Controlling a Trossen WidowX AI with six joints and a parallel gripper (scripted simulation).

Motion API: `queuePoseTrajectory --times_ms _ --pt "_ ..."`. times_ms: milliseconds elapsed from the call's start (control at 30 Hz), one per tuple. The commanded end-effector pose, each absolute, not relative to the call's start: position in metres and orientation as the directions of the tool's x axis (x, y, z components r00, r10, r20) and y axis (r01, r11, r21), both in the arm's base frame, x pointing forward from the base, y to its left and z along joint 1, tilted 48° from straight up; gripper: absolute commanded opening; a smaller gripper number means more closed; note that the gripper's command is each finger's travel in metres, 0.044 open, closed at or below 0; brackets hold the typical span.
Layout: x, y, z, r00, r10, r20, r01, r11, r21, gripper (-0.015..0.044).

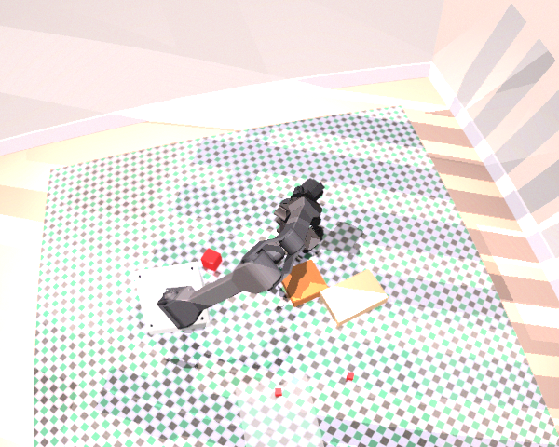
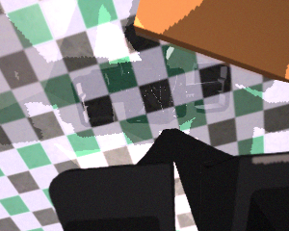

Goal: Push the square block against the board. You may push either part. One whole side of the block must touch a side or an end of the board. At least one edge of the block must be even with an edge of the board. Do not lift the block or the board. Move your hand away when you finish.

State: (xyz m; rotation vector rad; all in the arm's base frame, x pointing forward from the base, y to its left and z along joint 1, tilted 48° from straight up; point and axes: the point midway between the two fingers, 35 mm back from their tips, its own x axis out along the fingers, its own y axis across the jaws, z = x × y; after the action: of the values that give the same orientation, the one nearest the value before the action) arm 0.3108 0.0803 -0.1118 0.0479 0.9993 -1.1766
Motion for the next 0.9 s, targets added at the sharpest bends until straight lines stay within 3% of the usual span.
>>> queuePoseTrajectory --times_ms 0,267,867 --pt "0.314 0.113 -0.085 0.052 -0.73 -0.682 0.789 0.449 -0.42 0.0" --pt "0.313 0.114 -0.082 0.052 -0.73 -0.682 0.756 0.475 -0.451 0.0" --pt "0.303 0.108 -0.076 0.051 -0.73 -0.682 0.23 0.673 -0.703 0.0"
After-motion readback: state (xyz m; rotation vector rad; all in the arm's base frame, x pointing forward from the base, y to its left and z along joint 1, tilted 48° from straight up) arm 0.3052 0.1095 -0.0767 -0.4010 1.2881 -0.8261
